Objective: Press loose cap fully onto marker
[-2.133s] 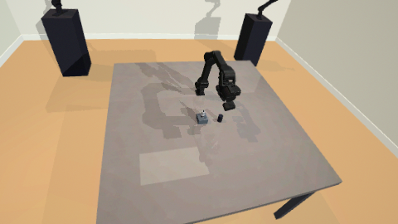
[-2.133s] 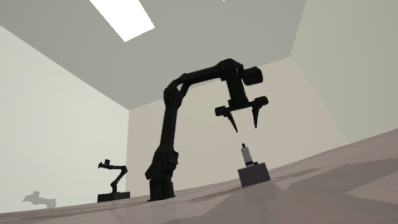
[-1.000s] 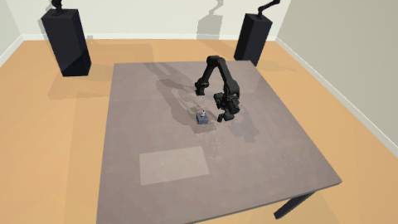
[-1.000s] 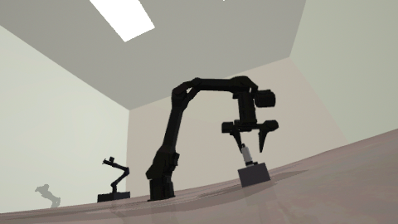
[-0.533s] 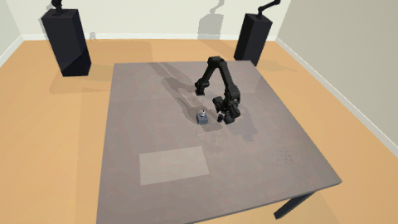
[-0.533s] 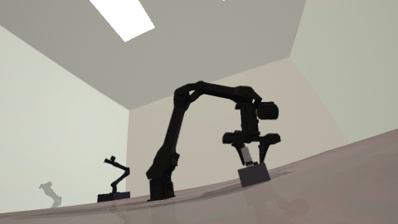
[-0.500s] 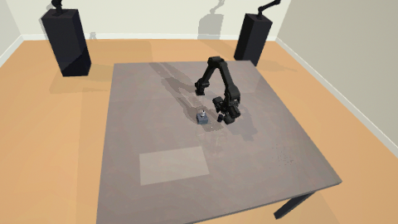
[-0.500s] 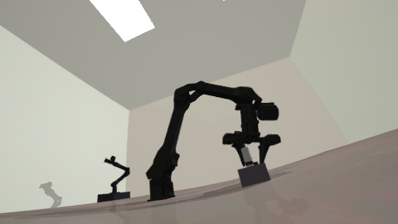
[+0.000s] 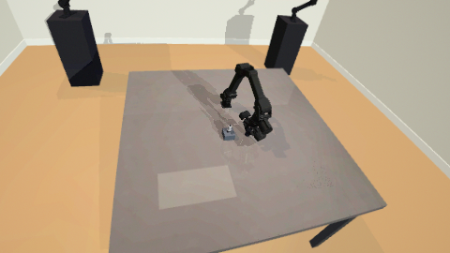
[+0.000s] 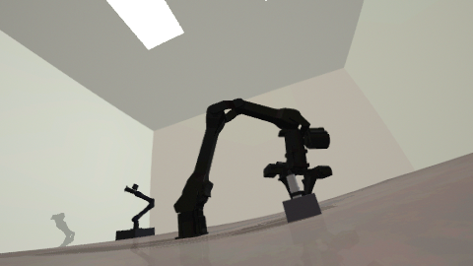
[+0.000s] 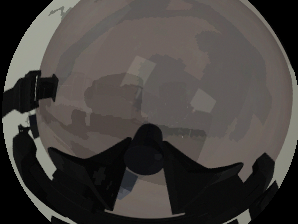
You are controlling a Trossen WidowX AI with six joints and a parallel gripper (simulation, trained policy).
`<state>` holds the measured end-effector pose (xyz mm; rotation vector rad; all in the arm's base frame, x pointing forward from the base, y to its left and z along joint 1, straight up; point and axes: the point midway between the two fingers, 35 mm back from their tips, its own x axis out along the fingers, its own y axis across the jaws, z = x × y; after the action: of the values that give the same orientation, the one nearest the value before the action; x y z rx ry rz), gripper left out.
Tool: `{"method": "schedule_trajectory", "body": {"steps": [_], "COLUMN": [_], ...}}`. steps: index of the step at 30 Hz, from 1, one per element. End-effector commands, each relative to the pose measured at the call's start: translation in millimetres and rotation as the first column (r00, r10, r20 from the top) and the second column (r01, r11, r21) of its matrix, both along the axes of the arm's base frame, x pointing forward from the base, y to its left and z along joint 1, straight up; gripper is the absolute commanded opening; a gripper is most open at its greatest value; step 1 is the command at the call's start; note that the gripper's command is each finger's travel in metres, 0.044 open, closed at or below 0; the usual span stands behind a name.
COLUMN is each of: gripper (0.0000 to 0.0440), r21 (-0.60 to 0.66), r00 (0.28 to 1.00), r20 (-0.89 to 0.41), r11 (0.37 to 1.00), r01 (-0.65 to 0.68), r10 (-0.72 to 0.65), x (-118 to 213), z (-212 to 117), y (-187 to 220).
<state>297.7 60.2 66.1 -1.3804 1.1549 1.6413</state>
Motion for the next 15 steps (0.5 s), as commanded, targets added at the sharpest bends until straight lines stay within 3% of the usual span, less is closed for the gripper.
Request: {"method": "schedule_trajectory", "body": {"steps": [1, 15], "gripper": [0.0109, 0.0110], "r21": [-0.001, 0.014], "r00": [0.999, 0.990], "r20": [0.041, 0.140], "r11": [1.000, 1.000], "r01": [-0.013, -0.026], "r10": [0.013, 0.024], "x": [4.5, 15.8], "z": [10.6, 59.7], "y": [-1.6, -16.7]}}
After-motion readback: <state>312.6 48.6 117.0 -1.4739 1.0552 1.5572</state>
